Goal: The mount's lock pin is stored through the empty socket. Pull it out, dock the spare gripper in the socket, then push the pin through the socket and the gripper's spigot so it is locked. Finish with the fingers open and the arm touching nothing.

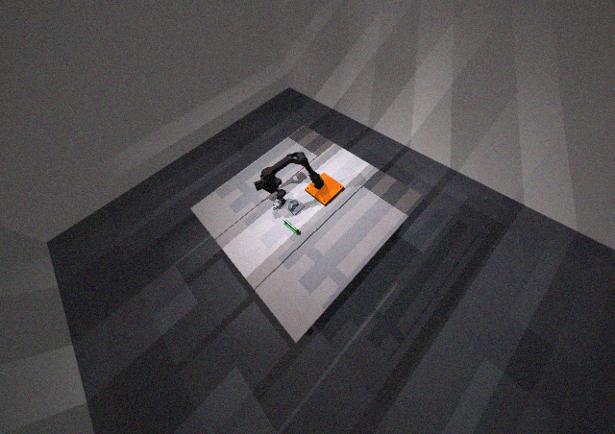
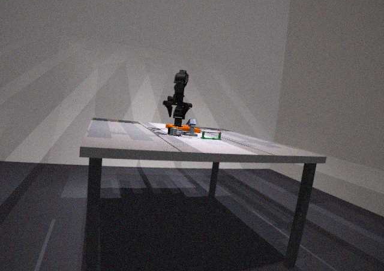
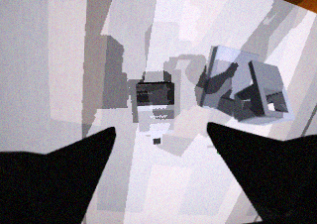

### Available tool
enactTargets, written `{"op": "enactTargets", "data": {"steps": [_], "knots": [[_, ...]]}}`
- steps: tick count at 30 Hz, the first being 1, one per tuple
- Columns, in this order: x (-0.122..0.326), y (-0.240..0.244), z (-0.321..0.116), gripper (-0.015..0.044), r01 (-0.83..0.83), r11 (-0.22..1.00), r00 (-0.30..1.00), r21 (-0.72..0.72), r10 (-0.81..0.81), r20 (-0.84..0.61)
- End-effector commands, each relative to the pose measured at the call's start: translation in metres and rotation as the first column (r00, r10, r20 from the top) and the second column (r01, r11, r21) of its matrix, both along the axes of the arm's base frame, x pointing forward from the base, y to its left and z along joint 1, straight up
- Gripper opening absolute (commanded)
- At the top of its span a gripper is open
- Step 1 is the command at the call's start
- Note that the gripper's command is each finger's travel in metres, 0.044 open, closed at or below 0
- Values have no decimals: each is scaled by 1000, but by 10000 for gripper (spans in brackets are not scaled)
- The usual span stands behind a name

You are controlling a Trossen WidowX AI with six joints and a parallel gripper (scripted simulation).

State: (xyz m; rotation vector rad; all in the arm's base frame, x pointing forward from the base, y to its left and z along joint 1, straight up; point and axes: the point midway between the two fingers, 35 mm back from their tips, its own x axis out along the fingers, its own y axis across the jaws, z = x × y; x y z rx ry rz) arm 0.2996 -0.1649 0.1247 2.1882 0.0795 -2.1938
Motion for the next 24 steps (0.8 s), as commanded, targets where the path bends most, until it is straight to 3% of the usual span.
{"op": "enactTargets", "data": {"steps": [1,4,7,13,19,24], "knots": [[0,0,-2,440,-60,998,998,4,60,6],[0,0,-1,440,-317,948,947,-6,317,56],[1,-1,0,440,-566,823,818,-45,567,98],[2,-1,3,440,-903,391,377,-179,920,107],[2,-2,7,440,-938,-167,-170,-305,985,-18],[2,-2,9,440,-832,-443,-426,-335,896,-128]]}}
